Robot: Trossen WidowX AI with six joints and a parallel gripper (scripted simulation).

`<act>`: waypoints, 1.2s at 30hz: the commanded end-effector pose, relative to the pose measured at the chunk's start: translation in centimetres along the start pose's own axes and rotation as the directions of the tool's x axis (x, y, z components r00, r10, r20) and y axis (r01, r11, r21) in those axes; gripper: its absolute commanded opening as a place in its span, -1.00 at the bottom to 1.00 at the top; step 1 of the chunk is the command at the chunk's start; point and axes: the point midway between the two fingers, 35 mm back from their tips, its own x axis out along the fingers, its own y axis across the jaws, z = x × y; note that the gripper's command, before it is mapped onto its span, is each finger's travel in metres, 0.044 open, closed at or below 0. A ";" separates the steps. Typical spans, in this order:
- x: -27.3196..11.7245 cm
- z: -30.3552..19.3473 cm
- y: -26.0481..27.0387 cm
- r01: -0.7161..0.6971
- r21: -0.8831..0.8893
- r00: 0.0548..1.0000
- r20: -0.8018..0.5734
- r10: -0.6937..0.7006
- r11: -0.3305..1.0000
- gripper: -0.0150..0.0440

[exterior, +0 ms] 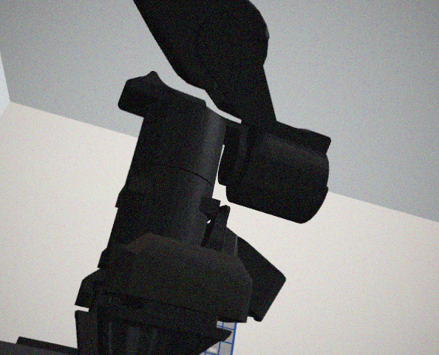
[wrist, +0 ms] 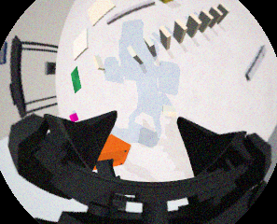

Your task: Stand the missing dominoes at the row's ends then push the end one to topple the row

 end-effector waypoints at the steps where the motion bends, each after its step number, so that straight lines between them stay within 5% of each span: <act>1: -2.8 0.4 -1.6 0.254 -0.089 0.962 -0.081 -0.261 0.963 1.00; 9: -2.6 0.4 -1.7 0.253 -0.089 0.962 -0.081 -0.261 0.963 1.00; 18: 3.3 -0.1 -3.4 0.256 -0.088 0.961 -0.081 -0.263 0.963 1.00; 33: 4.9 -0.3 -3.8 0.258 -0.088 0.961 -0.081 -0.265 0.962 1.00; 36: 4.9 -0.3 -3.8 0.258 -0.088 0.961 -0.081 -0.265 0.962 0.73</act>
